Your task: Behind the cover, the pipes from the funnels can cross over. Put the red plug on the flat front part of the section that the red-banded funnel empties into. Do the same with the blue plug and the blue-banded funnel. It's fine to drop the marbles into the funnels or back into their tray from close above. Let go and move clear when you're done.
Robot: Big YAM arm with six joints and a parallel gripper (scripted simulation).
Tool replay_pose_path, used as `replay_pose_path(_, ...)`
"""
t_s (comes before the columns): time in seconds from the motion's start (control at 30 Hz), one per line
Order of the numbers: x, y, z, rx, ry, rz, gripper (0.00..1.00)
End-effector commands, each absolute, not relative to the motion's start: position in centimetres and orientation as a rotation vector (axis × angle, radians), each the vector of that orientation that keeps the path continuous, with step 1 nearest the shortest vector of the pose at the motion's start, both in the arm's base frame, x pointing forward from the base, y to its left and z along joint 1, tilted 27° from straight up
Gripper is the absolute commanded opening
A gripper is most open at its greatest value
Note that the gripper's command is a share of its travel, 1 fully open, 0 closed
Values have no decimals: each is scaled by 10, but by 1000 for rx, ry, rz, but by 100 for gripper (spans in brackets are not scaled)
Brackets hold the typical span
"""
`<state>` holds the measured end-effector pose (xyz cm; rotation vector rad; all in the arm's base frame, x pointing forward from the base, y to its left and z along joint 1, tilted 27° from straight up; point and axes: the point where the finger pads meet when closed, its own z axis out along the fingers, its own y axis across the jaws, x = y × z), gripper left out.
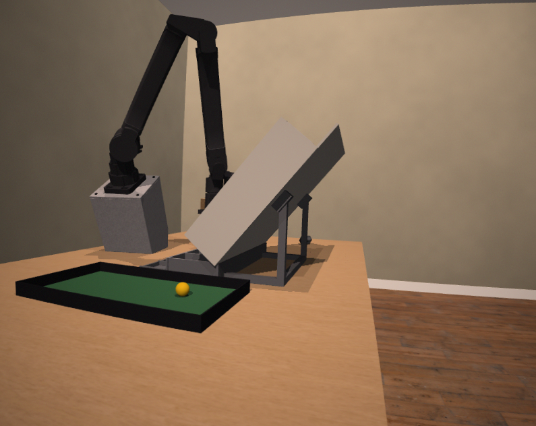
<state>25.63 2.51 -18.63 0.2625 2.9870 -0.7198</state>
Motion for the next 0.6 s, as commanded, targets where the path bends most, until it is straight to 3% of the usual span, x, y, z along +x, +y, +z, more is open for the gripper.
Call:
replay_pose_path(0.0, 267, 27, -190, 258, 2974, -705, 0)
replay_pose_path(0.57, 268, 20, -200, 268, 2973, -705, 0)
